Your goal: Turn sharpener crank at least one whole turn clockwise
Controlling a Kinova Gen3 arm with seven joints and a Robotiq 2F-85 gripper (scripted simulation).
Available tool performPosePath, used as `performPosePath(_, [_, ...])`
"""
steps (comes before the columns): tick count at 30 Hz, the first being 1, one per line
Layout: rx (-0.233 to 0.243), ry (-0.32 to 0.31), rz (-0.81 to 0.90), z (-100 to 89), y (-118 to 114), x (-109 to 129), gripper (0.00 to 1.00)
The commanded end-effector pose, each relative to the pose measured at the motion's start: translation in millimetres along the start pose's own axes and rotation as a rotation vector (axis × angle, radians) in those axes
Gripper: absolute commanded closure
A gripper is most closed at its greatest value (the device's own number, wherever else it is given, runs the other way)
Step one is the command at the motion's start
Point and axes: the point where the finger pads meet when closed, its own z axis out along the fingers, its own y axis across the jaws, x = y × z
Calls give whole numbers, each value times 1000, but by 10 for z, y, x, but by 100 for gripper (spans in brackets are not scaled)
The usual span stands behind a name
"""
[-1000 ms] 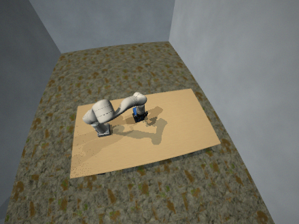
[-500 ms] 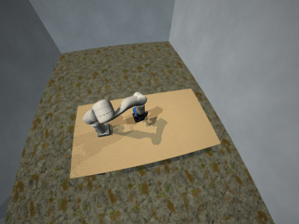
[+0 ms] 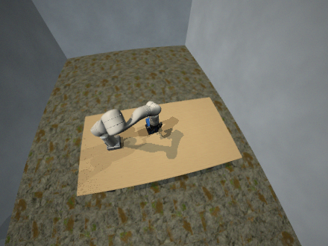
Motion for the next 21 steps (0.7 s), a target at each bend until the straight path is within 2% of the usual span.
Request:
performPosePath(1, [-1, -1, 0, -4, 4, 0, 47])
performPosePath(21, [-1, -1, 0, 113, 4, 0, 47])
